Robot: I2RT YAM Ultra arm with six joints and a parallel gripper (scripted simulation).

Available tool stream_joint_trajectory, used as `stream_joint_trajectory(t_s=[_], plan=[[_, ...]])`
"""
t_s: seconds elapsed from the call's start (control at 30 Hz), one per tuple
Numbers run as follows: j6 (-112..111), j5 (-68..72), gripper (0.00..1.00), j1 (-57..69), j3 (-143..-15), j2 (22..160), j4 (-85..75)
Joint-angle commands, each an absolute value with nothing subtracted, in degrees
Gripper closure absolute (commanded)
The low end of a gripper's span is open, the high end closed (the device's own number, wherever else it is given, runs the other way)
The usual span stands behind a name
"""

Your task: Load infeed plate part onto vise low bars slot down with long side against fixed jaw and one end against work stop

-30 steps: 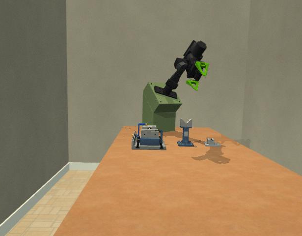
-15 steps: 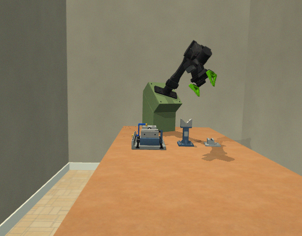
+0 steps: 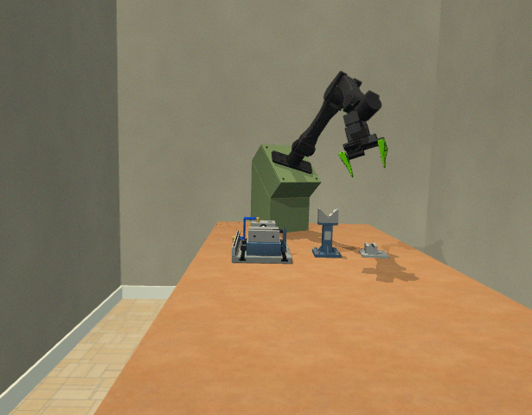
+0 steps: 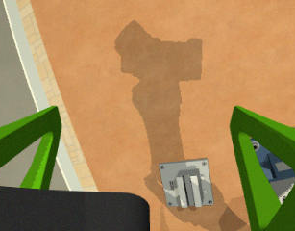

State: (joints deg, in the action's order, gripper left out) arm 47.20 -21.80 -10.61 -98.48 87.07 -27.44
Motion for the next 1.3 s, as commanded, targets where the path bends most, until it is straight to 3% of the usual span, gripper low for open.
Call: stream_joint_trajectory(t_s=[0.0, 1.27], plan=[[36.3, -19.42, 0.0, -9.14, -97.32, 85.34, -30.62], [-31.13, -8.16, 0.0, 9.0, -94.46, 83.25, -47.37]])
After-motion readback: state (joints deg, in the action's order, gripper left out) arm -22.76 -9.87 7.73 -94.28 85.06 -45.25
